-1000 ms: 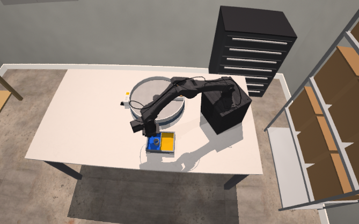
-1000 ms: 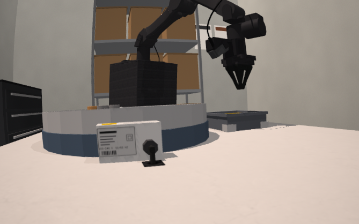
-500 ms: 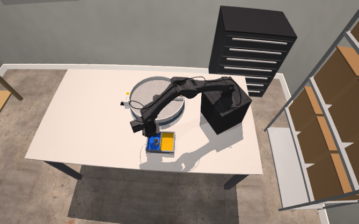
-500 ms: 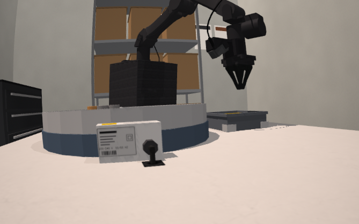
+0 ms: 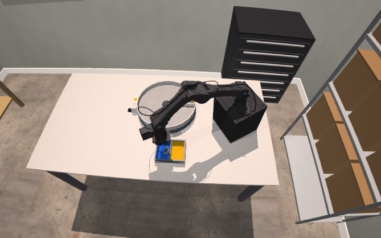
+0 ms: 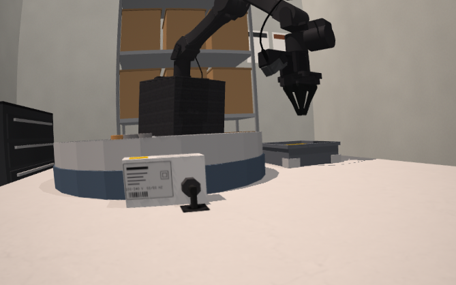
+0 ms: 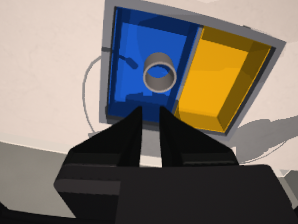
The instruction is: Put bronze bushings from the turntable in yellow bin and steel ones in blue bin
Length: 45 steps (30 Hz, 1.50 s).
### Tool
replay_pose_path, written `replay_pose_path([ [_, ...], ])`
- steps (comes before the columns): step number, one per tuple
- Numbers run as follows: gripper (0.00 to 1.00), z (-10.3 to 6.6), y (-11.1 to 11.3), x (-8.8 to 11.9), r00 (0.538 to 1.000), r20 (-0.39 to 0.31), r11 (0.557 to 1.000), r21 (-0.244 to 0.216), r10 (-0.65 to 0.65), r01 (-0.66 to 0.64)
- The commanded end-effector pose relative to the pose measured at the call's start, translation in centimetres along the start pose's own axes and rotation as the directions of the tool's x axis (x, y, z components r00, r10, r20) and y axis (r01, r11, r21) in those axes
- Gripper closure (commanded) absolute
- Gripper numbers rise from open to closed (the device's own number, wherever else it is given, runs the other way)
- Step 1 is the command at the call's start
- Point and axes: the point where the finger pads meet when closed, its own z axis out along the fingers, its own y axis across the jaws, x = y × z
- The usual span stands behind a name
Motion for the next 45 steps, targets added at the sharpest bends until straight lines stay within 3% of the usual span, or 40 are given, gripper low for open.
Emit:
replay_pose_path([
  [1,0.86,-1.2,0.5,-1.8,1.000,-0.007,0.999,-0.031,0.007,-0.007],
  [6,0.86,-1.1,-1.4,-5.4,1.000,-0.011,1.000,-0.030,0.006,-0.007],
  [8,0.86,-1.1,-1.4,-5.4,1.000,-0.011,1.000,-0.030,0.006,-0.007],
  [10,0.86,-1.1,-2.6,-7.6,1.000,-0.011,1.000,-0.030,0.006,-0.007],
  [13,0.86,-1.0,-4.9,-12.2,1.000,-0.008,1.000,-0.030,0.006,-0.007],
  [22,0.86,-0.7,-13.5,-29.1,1.000,0.002,1.000,-0.031,0.006,-0.006],
  [23,0.86,0.2,-15.0,-30.9,1.000,-0.009,1.000,-0.007,0.008,-0.008],
  [25,0.86,0.2,-15.0,-30.9,1.000,-0.009,1.000,-0.007,0.008,-0.008],
  [26,0.86,-0.1,-14.2,-33.1,1.000,0.007,0.999,-0.036,0.006,-0.005],
  [29,0.86,-0.1,-15.7,-36.2,1.000,0.010,0.999,-0.036,0.005,-0.005],
  [34,0.86,-0.1,-17.4,-38.1,1.000,-0.005,1.000,-0.015,0.007,-0.008],
  [42,0.86,-0.7,-16.6,-37.8,1.000,0.006,0.999,-0.029,-0.014,0.014],
  [45,0.86,-0.6,-17.6,-38.3,1.000,0.009,1.000,-0.015,0.006,-0.006],
])
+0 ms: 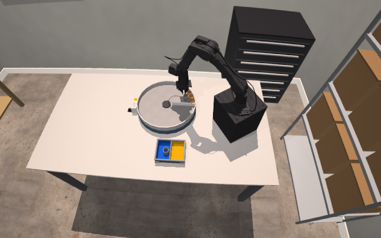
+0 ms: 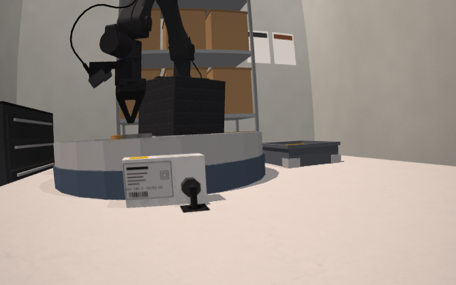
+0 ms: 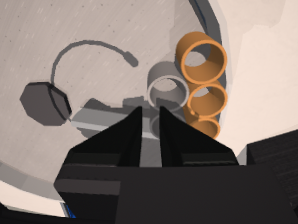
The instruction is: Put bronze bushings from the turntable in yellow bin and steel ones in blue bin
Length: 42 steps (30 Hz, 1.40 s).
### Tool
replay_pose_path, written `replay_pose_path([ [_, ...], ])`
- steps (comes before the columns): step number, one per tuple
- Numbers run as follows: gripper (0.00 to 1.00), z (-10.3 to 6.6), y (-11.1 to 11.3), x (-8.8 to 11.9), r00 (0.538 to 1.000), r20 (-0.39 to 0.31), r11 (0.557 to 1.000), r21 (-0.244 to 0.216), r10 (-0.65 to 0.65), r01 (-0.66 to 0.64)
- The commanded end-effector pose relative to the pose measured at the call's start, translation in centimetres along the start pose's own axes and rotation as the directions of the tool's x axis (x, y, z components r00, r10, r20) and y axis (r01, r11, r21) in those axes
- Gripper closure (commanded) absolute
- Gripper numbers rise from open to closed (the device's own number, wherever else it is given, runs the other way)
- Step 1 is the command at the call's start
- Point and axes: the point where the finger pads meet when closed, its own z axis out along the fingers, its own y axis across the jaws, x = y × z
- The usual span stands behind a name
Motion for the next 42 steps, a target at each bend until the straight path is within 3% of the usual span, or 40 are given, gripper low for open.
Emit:
replay_pose_path([
  [1,0.86,-0.63,0.24,-0.62,1.000,0.009,1.000,-0.006,-0.008,0.008],
  [42,0.86,-0.58,-0.01,-0.73,1.000,0.010,1.000,-0.007,-0.001,0.001],
])
